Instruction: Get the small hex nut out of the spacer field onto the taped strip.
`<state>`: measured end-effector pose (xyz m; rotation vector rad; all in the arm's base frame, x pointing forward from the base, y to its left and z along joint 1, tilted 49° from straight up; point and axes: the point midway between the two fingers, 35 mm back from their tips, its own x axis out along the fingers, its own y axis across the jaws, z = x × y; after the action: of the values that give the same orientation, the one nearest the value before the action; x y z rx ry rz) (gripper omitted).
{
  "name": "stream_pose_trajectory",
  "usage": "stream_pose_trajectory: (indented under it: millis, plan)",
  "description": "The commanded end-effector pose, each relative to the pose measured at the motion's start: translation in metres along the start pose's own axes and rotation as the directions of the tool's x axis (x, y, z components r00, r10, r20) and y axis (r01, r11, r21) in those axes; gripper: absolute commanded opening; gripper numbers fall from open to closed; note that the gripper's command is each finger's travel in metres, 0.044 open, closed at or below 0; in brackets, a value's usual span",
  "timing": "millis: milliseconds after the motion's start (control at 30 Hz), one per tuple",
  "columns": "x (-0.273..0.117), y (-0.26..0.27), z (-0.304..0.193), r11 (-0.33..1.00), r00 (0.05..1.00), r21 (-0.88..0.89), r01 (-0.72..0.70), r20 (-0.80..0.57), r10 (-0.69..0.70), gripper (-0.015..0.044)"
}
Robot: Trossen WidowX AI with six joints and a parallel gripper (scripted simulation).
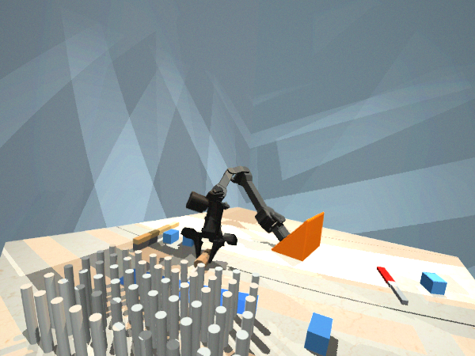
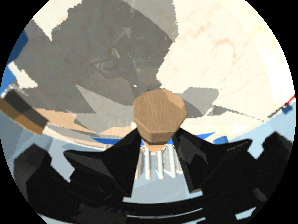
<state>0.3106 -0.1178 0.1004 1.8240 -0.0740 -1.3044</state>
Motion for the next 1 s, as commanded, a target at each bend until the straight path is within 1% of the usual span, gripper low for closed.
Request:
stream_pose_trajectory:
  millis: [0, 967]
  plan:
    - [-0.002, -0.001, 0.002, 1.000, 1.000, -0.006, 0.004, -0.006, -0.005, 0.0000]
    - [-0.011, -0.001, 0.015, 1.000, 1.000, -0.006, 0.004, -0.005, -0.004, 0.0000]
